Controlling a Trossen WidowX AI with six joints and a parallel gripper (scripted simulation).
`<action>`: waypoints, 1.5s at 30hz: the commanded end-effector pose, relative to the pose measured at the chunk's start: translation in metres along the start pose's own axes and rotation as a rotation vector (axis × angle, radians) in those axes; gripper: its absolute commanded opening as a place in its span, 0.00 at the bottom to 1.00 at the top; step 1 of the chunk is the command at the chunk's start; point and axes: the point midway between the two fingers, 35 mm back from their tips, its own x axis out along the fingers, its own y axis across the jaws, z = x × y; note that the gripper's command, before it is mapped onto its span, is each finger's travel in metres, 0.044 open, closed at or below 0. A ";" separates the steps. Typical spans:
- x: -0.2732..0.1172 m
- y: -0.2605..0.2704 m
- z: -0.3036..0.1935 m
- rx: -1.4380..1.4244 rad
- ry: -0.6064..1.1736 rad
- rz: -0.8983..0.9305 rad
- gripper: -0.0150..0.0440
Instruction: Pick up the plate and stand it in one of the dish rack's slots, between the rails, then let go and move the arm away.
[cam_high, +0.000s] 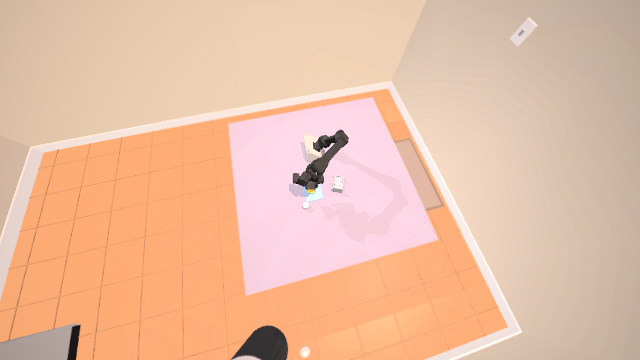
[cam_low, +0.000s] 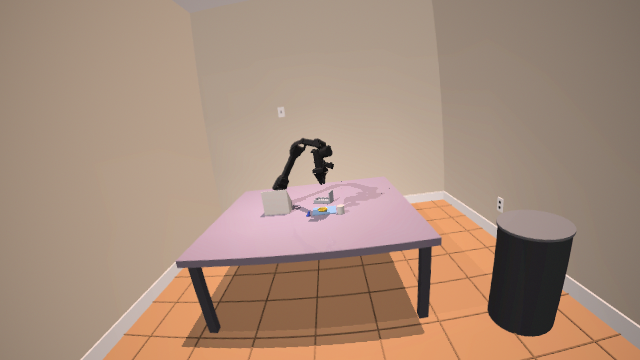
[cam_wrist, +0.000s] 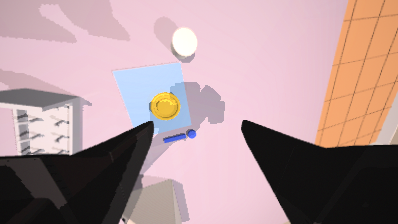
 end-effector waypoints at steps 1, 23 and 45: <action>0.002 0.013 -0.009 -0.083 0.045 0.102 0.93; 0.112 0.046 -0.031 -0.171 0.074 0.212 0.93; 0.140 0.051 -0.033 -0.170 0.073 0.212 0.93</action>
